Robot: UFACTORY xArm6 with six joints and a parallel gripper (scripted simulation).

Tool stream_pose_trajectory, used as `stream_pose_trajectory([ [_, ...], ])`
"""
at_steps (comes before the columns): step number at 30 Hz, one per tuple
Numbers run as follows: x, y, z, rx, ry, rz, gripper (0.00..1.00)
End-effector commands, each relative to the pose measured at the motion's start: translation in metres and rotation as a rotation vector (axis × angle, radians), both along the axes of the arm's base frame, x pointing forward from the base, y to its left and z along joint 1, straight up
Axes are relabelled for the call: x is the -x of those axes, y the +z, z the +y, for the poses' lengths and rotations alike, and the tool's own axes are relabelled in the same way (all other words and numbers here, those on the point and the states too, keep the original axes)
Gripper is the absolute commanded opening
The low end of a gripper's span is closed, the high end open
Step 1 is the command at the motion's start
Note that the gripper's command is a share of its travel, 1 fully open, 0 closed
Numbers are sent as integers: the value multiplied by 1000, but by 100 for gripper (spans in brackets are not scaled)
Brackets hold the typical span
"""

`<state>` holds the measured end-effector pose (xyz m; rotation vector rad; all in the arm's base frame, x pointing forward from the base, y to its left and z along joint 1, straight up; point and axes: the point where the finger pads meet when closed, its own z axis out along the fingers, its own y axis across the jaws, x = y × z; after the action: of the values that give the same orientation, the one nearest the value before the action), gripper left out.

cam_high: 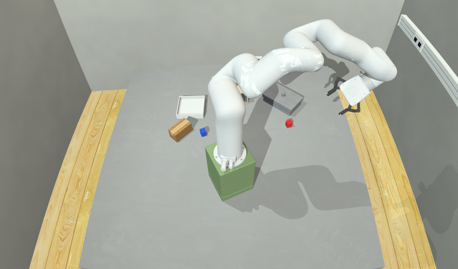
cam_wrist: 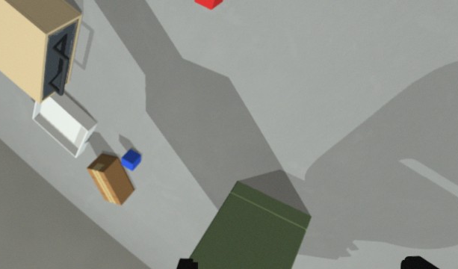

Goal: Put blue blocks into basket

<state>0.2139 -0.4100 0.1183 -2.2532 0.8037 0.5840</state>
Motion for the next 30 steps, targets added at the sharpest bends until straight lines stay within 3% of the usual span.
stream_pose_trajectory([
  [1,0,2,-1,4,0,-2,100],
  [17,0,2,-1,4,0,-2,100],
  [18,-1,2,-1,5,0,-2,0],
  [23,-19,-5,9,23,54,-17,0],
  [27,-67,-25,43,74,213,-62,0],
  [30,-89,-36,65,110,339,-102,0],
])
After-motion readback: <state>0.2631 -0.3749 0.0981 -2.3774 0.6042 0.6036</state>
